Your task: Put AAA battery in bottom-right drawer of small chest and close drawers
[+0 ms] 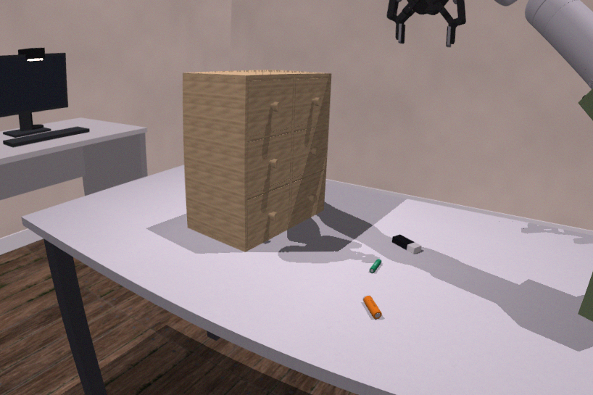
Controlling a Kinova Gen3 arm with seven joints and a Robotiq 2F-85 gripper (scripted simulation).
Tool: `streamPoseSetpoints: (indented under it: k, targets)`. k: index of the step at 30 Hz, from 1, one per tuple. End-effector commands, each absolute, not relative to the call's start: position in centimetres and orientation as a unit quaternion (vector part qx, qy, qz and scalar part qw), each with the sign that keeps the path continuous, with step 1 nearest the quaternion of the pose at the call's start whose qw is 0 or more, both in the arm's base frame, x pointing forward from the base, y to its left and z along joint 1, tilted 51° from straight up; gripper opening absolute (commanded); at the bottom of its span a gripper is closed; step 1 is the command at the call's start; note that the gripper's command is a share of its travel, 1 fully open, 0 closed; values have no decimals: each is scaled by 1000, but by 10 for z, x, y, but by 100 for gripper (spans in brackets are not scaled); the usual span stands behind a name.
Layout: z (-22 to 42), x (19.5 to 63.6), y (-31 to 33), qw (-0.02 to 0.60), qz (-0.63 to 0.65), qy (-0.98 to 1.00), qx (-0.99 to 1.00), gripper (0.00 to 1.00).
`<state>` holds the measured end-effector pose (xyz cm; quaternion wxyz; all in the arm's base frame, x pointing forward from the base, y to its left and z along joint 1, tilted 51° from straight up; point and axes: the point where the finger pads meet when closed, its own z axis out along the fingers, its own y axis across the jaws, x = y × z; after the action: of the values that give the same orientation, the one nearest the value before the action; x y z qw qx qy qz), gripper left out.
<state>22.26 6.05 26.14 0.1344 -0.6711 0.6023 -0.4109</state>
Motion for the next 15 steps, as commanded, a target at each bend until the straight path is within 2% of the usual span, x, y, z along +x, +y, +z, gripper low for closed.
streamPoseSetpoints:
  k: [1, 15]
  targets:
    - [261, 223, 61, 135, -411, 602, -671, 100]
    - [261, 224, 65, 140, -408, 611, -664, 100]
